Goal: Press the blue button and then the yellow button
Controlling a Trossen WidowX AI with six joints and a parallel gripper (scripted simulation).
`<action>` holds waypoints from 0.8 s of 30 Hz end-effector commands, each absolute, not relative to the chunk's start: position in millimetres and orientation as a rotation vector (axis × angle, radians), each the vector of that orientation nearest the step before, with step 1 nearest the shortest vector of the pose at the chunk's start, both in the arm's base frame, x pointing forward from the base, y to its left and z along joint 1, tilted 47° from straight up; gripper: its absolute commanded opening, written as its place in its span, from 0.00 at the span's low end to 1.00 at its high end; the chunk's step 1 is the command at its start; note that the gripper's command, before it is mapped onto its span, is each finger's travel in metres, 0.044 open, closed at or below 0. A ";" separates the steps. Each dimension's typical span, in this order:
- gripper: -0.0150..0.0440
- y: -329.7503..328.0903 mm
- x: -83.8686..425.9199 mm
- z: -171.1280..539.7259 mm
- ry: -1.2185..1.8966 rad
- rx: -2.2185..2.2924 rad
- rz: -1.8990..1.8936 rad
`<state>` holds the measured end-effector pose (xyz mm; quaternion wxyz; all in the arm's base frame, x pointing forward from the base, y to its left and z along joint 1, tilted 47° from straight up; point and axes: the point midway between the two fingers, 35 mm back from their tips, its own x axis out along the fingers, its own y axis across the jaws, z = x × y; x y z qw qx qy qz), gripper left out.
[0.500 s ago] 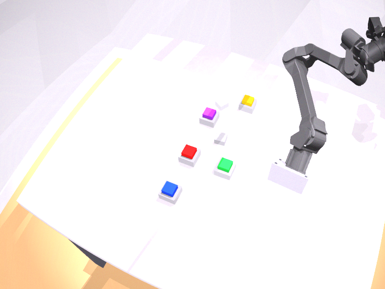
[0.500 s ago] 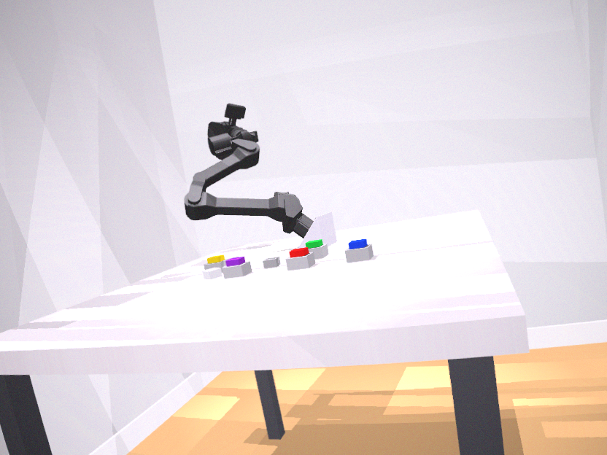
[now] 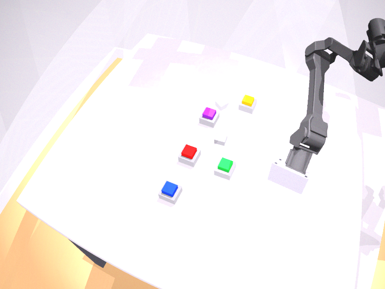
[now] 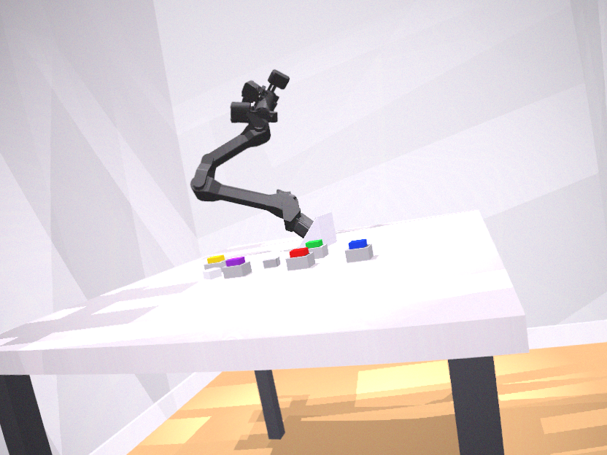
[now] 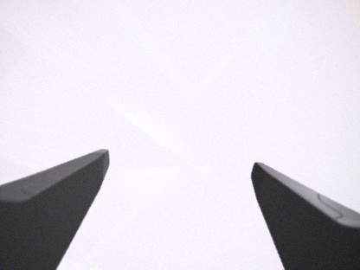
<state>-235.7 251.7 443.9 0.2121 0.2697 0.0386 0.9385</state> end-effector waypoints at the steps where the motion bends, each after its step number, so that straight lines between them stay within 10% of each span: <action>1: 0.93 322.8 -224.6 412.5 0.303 0.589 2.430; 24: 0.93 511.4 30.8 142.4 1.050 -0.003 1.104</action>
